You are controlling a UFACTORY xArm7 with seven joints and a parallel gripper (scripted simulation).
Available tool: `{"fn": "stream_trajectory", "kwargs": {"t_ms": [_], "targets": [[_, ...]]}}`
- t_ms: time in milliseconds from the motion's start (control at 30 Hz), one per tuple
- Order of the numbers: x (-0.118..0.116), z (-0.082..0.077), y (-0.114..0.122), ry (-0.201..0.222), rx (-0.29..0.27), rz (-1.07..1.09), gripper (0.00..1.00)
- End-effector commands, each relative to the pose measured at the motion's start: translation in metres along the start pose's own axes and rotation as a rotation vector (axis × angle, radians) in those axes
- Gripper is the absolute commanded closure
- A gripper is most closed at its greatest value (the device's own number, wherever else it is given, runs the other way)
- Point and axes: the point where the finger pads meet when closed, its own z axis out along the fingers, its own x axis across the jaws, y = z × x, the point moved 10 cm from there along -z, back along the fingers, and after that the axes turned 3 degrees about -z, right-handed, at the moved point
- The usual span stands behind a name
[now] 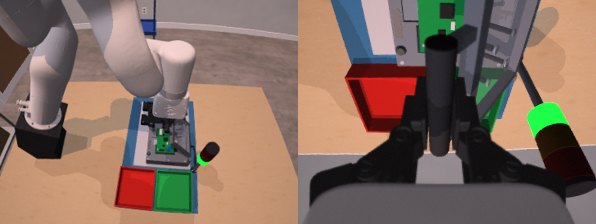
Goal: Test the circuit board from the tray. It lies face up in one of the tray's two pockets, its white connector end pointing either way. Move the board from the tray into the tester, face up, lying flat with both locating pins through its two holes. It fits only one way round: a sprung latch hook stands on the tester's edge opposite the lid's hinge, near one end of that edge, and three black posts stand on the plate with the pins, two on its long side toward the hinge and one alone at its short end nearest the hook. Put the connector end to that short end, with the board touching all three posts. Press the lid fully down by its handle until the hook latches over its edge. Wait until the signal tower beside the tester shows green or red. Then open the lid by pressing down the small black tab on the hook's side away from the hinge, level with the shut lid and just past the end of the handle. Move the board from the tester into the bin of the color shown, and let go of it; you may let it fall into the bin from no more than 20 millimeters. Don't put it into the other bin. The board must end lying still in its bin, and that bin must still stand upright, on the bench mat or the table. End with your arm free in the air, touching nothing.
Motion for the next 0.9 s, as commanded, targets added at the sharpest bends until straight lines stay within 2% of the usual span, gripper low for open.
{"fn": "stream_trajectory", "kwargs": {"t_ms": [0, 267, 333, 500, 700, 867], "targets": [[0.038, -0.023, 0.001, -0.001, 0.002, -0.005, 1.00], [0.088, -0.036, 0.003, -0.002, 0.002, -0.005, 1.00], [0.088, -0.036, 0.003, -0.002, 0.002, -0.005, 1.00], [0.109, -0.037, 0.004, -0.001, 0.002, -0.005, 1.00], [0.123, -0.036, 0.005, -0.002, 0.002, -0.005, 1.00], [0.127, -0.035, 0.005, -0.006, 0.002, -0.006, 1.00]]}}
